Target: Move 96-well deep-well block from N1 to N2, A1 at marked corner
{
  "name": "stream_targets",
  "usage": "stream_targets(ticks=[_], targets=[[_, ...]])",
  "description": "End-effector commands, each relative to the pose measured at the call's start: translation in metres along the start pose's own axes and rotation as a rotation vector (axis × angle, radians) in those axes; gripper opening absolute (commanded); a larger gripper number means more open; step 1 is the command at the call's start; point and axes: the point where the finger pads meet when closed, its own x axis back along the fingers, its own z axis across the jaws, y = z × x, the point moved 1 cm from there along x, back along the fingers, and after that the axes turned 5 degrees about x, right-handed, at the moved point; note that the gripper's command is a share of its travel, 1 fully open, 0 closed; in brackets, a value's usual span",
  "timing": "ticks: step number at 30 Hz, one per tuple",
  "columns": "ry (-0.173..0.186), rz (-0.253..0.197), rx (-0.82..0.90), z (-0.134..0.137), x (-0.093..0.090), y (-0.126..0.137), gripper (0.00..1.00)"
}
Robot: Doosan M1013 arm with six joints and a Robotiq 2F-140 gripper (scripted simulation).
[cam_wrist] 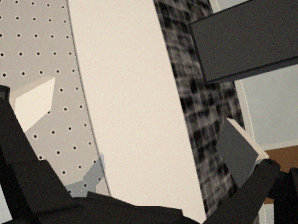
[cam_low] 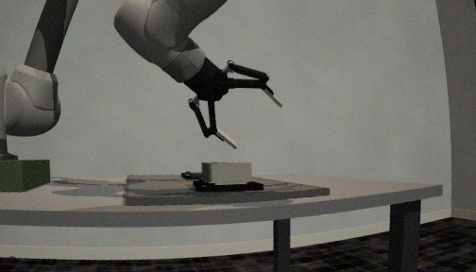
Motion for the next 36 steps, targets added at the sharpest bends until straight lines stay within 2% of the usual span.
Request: stream_targets(ticks=[1,17,32,36], targets=[[0.000,0.000,0.000,0.000,0.000,0.000,1.00],[0.000,0.000,0.000,0.000,0.000,0.000,1.00],[-0.061,0.054,0.493,-0.011,-0.005,-0.016,1.00],[-0.068,0.063,0.559,-0.014,-0.006,-0.019,1.00]])
